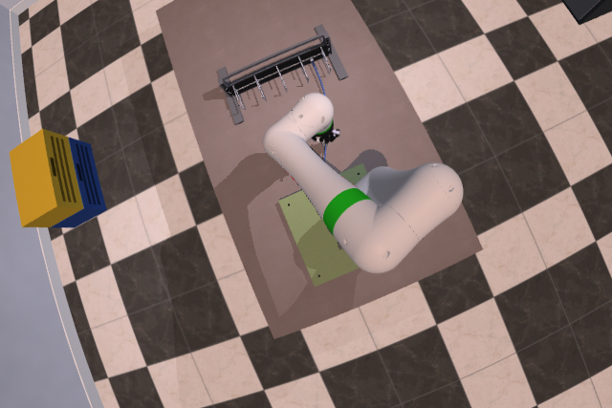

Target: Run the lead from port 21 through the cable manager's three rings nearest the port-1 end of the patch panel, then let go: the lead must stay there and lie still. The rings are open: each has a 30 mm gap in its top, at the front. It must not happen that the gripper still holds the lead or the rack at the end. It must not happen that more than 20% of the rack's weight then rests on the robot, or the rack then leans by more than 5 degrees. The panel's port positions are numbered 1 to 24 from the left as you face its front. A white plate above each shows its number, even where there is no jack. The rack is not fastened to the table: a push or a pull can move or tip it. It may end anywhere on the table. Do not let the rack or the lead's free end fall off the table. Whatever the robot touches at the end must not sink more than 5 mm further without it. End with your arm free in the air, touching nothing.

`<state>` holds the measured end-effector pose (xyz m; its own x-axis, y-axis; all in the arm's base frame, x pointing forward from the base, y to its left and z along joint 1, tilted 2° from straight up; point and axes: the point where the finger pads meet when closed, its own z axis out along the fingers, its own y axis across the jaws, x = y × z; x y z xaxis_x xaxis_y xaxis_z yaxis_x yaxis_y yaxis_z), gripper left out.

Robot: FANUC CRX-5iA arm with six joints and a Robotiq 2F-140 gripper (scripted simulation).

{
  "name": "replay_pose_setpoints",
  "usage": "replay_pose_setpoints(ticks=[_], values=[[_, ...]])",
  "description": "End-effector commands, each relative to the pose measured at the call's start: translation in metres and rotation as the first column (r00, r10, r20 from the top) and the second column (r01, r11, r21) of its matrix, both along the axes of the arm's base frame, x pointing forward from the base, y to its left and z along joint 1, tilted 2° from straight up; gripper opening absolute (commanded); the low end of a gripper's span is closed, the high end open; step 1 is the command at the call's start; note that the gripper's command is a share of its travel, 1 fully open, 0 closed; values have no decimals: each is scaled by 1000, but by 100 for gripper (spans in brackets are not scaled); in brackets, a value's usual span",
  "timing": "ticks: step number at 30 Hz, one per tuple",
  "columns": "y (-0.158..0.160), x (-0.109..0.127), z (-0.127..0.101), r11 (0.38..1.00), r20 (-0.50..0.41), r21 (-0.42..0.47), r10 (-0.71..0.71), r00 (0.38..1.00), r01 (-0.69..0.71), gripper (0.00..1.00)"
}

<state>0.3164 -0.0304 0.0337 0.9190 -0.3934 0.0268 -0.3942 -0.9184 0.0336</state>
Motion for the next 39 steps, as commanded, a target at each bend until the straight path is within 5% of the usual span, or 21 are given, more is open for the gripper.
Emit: replay_pose_setpoints(ticks=[1,31,39], values=[[0,0,5,1000,1,0,0,1000,0,0],[1,0,19,1000,1,0,0,1000,0,0],[27,30,31,992,6,2,-127,992,127,0]])
